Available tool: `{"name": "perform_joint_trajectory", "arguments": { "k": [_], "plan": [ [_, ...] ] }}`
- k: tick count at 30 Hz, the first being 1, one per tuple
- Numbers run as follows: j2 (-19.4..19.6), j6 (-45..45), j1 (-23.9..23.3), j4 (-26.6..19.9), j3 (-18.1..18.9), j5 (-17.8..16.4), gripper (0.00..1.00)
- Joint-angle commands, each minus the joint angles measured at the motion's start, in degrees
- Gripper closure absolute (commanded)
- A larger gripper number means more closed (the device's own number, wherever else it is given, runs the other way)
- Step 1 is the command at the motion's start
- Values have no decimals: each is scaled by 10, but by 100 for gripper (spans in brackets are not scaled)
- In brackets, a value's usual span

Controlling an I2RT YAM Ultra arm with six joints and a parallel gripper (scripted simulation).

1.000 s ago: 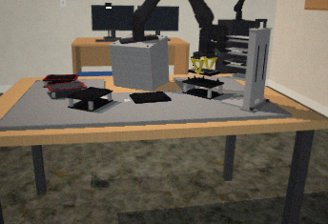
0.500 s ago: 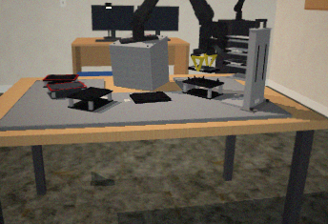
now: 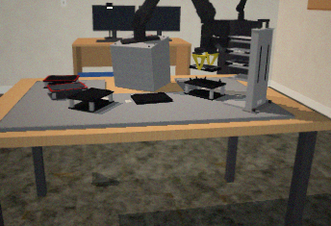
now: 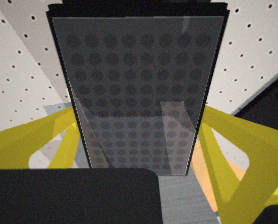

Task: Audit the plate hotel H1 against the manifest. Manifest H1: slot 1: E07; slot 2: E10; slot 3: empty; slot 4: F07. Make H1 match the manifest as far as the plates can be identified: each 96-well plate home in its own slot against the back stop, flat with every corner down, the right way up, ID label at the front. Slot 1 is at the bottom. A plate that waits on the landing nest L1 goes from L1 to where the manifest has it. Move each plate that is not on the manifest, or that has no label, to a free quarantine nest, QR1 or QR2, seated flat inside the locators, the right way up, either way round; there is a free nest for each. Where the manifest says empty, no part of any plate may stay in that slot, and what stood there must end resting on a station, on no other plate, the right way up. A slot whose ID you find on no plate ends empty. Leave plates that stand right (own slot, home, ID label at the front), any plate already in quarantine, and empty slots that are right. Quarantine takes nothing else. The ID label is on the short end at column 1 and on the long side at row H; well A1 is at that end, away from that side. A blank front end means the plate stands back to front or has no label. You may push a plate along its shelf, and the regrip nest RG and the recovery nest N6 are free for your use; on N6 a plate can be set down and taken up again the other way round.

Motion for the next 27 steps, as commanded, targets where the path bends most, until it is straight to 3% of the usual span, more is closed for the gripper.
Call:
{"name": "perform_joint_trajectory", "arguments": {
  "k": [1, 19, 27],
  "plan": [
    [-22, 5, 8, -7, 18, 3, 14],
    [-22, 5, 8, -1, 19, 3, 14],
    [-52, 10, 13, -44, 25, 3, 14]
  ]
}}
